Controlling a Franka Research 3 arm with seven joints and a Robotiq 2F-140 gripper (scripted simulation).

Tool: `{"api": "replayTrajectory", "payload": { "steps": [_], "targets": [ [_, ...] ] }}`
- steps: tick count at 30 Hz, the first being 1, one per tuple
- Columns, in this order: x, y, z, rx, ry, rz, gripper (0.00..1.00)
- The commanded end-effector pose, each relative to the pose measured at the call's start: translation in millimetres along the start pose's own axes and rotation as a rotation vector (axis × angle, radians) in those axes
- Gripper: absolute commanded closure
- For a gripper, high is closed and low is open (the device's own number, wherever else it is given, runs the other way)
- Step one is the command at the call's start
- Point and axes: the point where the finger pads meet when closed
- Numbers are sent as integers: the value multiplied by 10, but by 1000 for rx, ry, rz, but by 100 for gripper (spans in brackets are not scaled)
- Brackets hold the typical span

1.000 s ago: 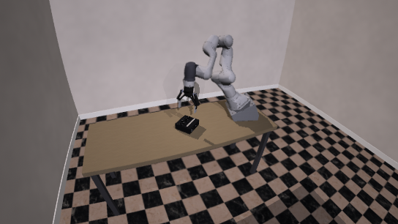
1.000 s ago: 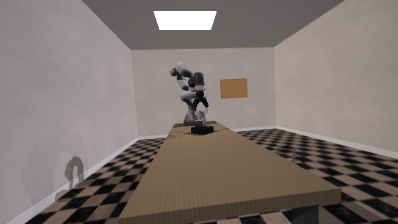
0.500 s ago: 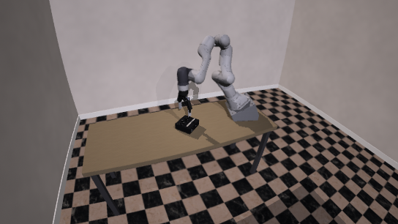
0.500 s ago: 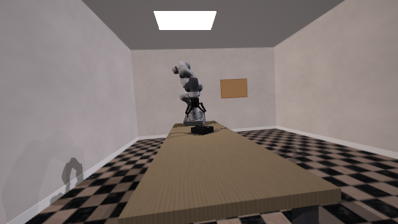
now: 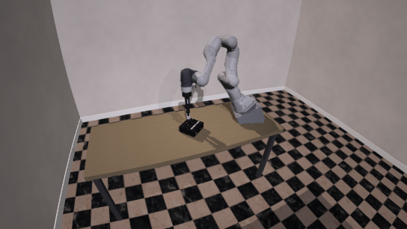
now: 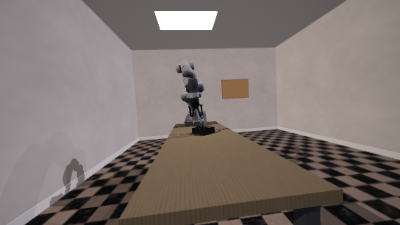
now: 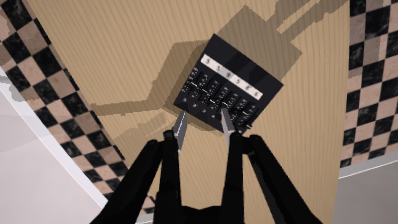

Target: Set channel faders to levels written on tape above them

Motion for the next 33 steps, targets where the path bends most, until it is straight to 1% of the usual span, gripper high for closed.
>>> {"api": "replayTrajectory", "payload": {
  "steps": [1,3,4,14,33],
  "targets": [
    [29,26,-7,-27,-17,277,100],
    [29,26,-7,-27,-17,277,100],
    [29,26,-7,-34,-18,359,100],
    [29,26,-7,-61,-39,639,100],
    [28,27,2,-61,-39,640,100]
  ]
}}
Point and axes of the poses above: the point where the finger pads meet when closed, its own z axis out along the fingers, its own x axis across the jaws, y = z × x, and after that the axes turned 15 degrees about -z, right-handed
